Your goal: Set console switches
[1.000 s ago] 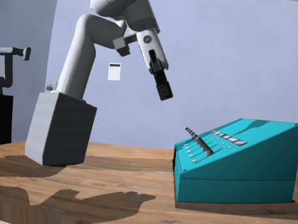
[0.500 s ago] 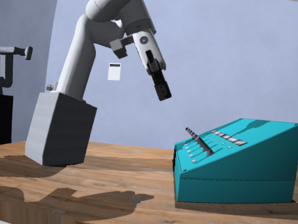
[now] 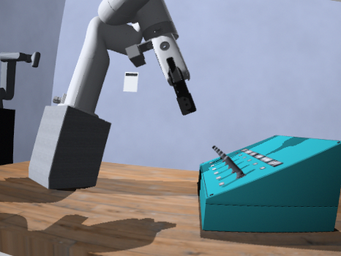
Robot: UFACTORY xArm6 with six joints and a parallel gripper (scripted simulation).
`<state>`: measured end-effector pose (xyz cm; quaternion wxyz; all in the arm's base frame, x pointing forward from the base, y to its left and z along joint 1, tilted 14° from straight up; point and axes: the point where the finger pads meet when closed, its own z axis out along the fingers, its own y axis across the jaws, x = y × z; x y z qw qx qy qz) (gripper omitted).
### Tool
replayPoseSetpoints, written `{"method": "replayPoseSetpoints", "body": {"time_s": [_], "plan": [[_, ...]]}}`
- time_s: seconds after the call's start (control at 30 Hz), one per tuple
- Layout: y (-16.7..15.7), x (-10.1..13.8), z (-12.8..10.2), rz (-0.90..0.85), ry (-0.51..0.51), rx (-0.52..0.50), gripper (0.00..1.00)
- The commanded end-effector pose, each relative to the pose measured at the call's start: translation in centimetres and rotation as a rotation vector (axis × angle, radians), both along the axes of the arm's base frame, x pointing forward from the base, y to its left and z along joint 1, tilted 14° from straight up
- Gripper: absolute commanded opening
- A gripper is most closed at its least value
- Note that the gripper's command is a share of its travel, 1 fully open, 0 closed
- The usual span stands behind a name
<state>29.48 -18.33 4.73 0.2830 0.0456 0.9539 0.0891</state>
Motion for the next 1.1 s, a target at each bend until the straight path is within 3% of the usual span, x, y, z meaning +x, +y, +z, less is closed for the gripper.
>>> {"method": "replayPoseSetpoints", "body": {"time_s": [0.0,0.5,1.07], "plan": [[-0.1,0.0,0.1,0.0,-0.002,-0.002,0.0],[0.0,0.4,-0.5,0.0,-0.003,-0.002,0.0],[0.6,2.4,-3.6,0.0,-0.003,-0.002,0.0]]}}
